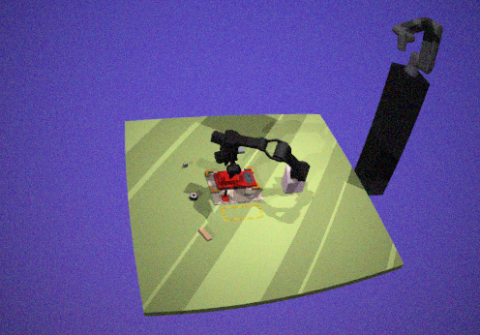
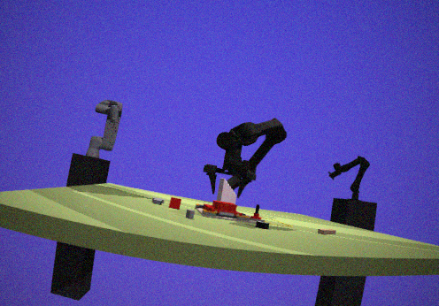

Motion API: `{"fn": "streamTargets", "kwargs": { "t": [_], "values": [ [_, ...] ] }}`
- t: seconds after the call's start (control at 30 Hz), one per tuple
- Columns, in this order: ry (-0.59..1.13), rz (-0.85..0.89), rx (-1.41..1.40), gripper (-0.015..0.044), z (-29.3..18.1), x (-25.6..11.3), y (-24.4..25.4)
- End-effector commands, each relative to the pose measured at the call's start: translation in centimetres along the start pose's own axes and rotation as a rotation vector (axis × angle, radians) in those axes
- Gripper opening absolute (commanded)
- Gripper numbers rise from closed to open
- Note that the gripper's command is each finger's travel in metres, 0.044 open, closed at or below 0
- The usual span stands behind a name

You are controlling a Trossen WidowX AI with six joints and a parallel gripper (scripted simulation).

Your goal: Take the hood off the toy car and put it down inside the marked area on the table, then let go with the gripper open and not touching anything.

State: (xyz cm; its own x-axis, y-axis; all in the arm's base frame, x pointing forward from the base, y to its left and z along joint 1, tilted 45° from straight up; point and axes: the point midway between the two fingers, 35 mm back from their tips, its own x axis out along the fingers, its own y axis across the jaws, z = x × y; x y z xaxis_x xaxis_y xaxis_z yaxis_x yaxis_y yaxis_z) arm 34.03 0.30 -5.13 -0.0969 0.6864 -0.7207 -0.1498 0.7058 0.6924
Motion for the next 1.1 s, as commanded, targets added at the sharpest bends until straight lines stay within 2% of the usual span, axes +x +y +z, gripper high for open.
{"fn": "streamTargets", "kwargs": {
  "t": [0.0, 1.07],
  "values": [
    [0.007, 0.007, 0.008, 0.0440, -0.2, 0.6, 0.1],
    [0.007, 0.009, 0.008, 0.0440, -0.3, 2.2, 0.1]
  ]
}}
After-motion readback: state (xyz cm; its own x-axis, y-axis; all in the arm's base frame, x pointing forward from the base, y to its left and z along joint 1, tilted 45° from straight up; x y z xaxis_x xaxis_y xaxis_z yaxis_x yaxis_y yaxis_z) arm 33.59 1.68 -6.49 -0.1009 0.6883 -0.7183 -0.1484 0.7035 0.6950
